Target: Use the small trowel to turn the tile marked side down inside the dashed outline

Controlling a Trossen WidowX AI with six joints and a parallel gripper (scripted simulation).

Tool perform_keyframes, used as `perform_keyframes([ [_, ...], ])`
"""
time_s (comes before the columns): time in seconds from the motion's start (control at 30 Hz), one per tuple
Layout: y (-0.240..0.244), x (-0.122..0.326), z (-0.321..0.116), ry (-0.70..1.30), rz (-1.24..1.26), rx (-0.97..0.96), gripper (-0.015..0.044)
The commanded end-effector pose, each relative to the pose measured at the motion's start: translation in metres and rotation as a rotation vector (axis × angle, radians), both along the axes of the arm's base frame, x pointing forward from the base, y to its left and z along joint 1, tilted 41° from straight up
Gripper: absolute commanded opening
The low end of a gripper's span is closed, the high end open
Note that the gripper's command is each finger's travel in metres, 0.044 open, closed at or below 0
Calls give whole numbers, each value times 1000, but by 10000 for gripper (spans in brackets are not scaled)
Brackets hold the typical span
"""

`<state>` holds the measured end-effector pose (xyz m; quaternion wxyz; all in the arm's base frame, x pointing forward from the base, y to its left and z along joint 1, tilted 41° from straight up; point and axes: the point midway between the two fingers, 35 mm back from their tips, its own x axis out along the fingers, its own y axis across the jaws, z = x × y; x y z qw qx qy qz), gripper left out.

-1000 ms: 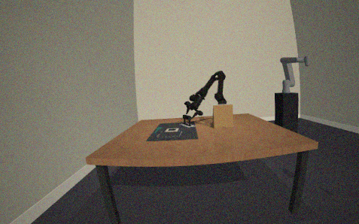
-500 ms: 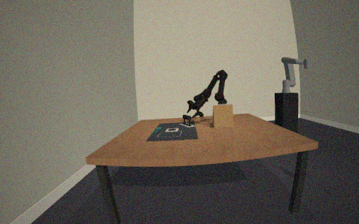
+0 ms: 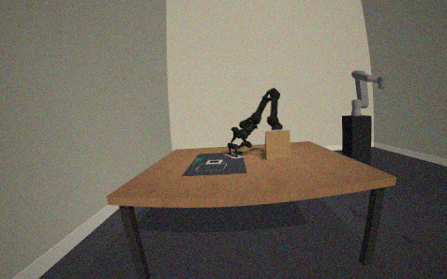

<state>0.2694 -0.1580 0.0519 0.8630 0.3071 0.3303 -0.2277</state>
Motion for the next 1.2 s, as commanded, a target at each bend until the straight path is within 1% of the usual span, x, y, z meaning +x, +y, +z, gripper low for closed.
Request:
perform_keyframes([
  [0.0,-2,5,-7,4,-4,3,300],
  [0.67,-6,24,-30,4,-4,3,300],
  [0.87,-6,24,-30,4,-4,3,142],
  [1.17,-6,24,-30,4,-4,3,82],
])
